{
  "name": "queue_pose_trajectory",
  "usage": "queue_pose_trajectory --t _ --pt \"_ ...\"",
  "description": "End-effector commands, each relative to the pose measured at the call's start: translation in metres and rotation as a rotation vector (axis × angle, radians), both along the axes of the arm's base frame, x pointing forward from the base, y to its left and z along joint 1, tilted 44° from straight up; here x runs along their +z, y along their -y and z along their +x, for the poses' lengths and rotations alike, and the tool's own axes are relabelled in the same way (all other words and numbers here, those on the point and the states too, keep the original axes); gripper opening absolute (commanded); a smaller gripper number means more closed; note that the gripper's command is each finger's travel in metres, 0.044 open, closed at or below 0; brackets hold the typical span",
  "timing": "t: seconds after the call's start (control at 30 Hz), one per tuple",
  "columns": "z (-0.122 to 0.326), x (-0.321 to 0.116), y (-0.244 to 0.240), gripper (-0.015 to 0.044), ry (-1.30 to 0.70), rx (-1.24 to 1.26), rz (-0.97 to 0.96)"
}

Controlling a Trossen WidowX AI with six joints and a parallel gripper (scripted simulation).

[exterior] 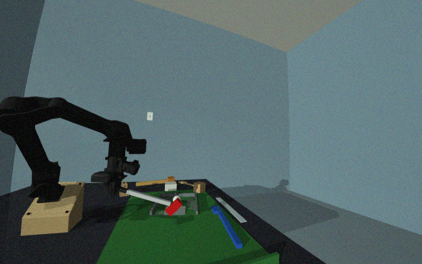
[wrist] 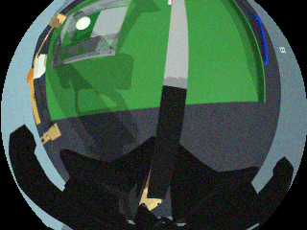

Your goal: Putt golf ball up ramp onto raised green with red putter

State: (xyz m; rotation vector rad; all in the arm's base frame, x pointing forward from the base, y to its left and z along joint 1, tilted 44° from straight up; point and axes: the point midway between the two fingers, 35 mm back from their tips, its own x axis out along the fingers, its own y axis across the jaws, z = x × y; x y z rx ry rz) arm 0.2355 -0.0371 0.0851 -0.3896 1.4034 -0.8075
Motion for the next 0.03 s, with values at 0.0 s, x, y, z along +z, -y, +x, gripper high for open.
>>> queue_pose_trajectory --t 0.0 --pt "0.0007 -0.0002 0.0000 0.0000 0.000 0.004 0.000"
